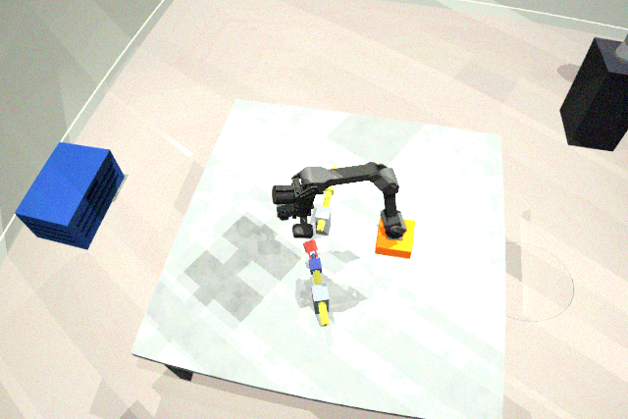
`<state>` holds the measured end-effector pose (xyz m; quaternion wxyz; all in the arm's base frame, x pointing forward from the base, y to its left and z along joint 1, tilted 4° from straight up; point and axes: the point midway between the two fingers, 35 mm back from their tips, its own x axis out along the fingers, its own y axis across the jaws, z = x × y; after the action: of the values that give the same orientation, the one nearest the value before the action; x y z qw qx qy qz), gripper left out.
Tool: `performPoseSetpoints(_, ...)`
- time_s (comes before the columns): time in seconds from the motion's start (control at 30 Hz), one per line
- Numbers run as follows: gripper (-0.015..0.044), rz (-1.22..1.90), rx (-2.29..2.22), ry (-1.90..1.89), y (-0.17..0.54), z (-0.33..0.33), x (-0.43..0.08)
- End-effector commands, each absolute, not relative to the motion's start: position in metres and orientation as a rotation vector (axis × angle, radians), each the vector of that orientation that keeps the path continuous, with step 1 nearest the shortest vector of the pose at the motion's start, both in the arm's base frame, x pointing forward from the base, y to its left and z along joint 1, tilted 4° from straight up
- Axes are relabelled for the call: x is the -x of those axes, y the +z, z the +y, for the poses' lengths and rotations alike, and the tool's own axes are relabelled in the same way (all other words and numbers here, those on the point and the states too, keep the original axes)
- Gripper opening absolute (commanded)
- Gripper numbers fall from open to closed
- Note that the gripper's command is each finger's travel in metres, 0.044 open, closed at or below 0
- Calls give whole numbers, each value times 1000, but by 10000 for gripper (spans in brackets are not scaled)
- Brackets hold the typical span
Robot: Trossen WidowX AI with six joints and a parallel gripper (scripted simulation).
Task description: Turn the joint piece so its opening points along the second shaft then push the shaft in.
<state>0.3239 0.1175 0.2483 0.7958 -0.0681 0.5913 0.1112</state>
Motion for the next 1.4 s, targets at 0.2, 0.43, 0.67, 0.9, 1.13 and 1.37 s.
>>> performPoseSetpoints(0.2, 440, 1491, -63, 26, 215, 76, -321)
performPoseSetpoints(0.43, 440, 1504, -77, 11, 213, 73, -320)
performPoseSetpoints(0.67, 440, 1489, -175, -120, 210, 75, -320)
performPoseSetpoints(0.9, 440, 1455, -302, -284, 206, 76, -320)
performPoseSetpoints(1.13, 440, 1404, -431, -441, 202, 77, -320)
performPoseSetpoints(1.37, 440, 1337, -563, -592, 198, 79, -319)
